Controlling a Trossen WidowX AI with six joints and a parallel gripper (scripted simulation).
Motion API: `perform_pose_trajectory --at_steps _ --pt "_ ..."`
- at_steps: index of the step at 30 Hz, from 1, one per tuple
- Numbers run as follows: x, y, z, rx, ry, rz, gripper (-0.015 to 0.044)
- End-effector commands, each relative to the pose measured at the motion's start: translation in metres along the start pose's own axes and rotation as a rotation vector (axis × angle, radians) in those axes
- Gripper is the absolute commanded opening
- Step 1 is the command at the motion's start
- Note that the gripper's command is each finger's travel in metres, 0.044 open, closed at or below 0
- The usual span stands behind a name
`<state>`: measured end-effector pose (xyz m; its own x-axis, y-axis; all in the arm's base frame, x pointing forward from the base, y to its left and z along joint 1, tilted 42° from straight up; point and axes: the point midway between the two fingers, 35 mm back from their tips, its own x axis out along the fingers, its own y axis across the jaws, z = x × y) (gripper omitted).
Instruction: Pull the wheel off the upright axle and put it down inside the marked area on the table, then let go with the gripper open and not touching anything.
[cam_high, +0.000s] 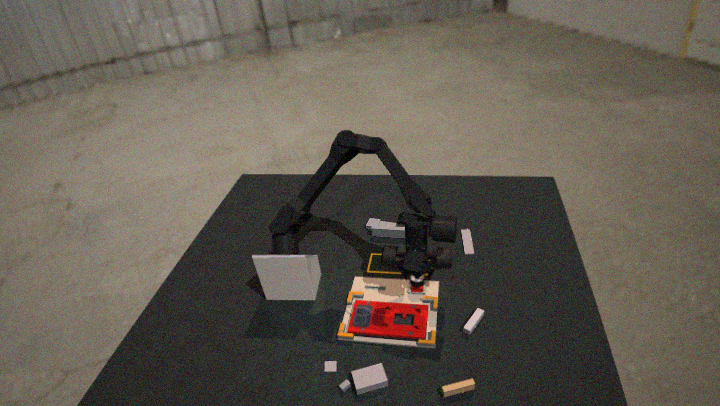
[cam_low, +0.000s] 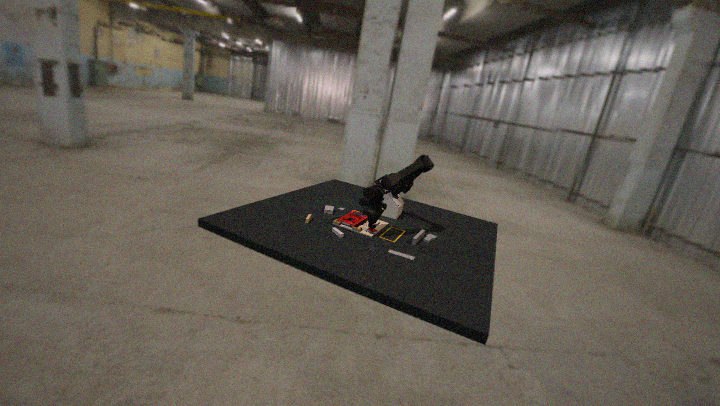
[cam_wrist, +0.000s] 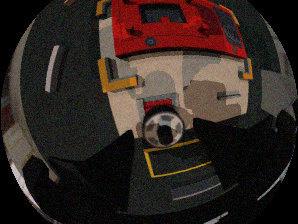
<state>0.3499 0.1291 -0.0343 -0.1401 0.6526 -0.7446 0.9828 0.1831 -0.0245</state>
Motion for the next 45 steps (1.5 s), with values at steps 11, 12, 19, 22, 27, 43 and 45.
perform_pose_trajectory --at_steps 11,12,19,22,27,43,45 --pt "0.004 -0.001 0.0 0.001 0.001 -0.006 0.0214" --pt "0.004 -0.001 0.0 0.001 0.001 -0.006 0.0207" --pt "0.004 -0.001 0.0 0.001 0.001 -0.006 0.0141" --pt "0.004 -0.001 0.0 0.002 0.001 -0.005 0.0062" --pt "0.002 -0.001 0.0 0.002 0.001 -0.005 0.0" --pt "-0.003 -0.001 0.0 0.003 0.001 -0.004 0.0" --pt "-0.004 -0.001 0.0 0.003 0.001 -0.003 0.0"
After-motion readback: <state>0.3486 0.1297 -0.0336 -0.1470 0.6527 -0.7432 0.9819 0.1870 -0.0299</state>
